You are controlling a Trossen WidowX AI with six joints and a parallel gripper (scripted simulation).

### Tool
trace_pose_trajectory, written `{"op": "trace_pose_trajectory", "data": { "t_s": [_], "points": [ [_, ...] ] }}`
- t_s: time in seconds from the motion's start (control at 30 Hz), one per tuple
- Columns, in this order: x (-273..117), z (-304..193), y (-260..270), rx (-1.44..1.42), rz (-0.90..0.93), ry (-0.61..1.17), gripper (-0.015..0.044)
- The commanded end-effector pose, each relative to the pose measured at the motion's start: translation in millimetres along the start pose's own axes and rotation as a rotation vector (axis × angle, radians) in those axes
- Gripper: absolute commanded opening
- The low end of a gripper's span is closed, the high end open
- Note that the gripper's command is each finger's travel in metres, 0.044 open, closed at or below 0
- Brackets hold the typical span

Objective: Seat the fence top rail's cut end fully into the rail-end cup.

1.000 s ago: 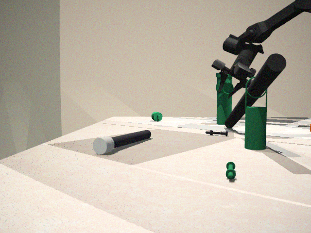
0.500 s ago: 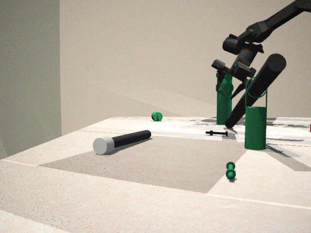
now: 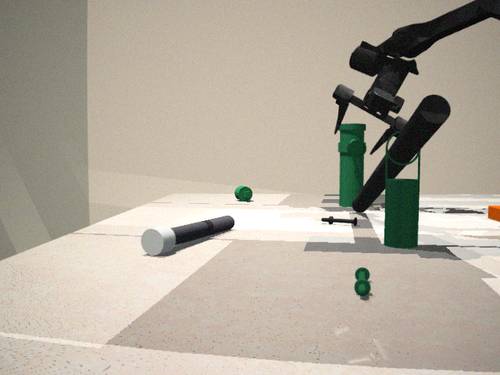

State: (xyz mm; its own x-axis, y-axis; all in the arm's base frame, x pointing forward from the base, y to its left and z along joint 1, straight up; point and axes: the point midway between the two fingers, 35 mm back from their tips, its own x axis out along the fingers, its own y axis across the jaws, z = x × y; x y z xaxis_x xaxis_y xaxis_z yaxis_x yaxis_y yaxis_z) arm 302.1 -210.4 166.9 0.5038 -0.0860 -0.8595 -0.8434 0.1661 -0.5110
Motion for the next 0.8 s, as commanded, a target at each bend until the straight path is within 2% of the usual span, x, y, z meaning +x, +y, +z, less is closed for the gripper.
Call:
{"op": "trace_pose_trajectory", "data": {
  "t_s": [0.0,0.43,0.77],
  "points": [
    [-10.4,18.5,-8.6,0.198,0.002,0.006,0.0440],
    [-63.5,93.7,-24.4,1.219,-0.024,0.049,0.0440],
    [-88.9,120.7,-23.4,1.641,-0.059,0.049,0.0440]
  ]
}}
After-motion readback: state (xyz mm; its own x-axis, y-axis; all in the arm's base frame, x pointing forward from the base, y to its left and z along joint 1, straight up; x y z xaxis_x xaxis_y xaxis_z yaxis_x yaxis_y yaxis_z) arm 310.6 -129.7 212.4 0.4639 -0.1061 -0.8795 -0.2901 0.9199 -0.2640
